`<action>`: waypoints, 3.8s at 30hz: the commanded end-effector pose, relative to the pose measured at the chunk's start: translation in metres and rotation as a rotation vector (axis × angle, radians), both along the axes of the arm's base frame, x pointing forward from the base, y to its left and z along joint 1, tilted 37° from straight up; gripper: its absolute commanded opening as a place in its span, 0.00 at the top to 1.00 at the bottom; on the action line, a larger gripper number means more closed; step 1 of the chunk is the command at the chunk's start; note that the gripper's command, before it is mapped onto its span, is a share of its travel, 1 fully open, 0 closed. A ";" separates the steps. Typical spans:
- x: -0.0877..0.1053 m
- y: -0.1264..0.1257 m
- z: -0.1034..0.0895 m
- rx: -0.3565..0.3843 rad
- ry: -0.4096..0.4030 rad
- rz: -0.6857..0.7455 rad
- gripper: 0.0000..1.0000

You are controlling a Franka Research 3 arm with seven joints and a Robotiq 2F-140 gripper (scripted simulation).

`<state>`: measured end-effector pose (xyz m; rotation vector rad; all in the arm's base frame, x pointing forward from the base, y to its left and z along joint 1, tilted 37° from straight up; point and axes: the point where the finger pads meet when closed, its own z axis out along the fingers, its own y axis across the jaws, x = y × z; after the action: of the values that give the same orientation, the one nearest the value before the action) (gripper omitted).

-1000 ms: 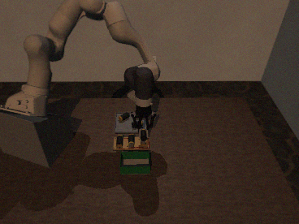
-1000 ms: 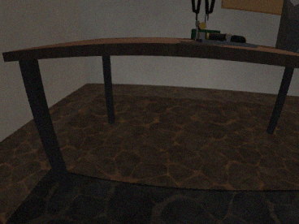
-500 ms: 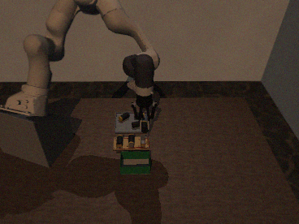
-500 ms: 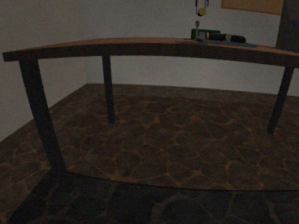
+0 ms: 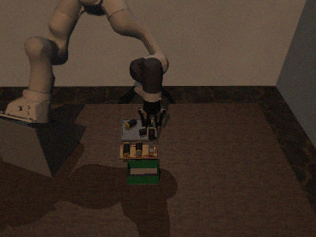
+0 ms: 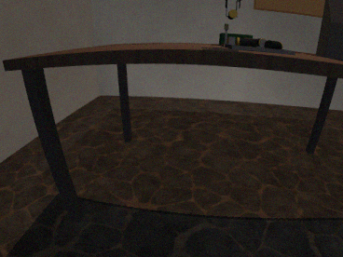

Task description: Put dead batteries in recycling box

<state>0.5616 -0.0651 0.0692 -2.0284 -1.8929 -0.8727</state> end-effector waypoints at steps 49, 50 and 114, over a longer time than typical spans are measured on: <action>-0.105 0.117 0.046 0.004 0.010 -0.007 0.84; -0.105 0.117 0.046 0.004 0.010 -0.007 0.84; -0.087 0.156 -0.010 -0.002 -0.003 0.012 0.84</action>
<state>0.4727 0.0906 0.0592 -2.0249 -1.8882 -0.8665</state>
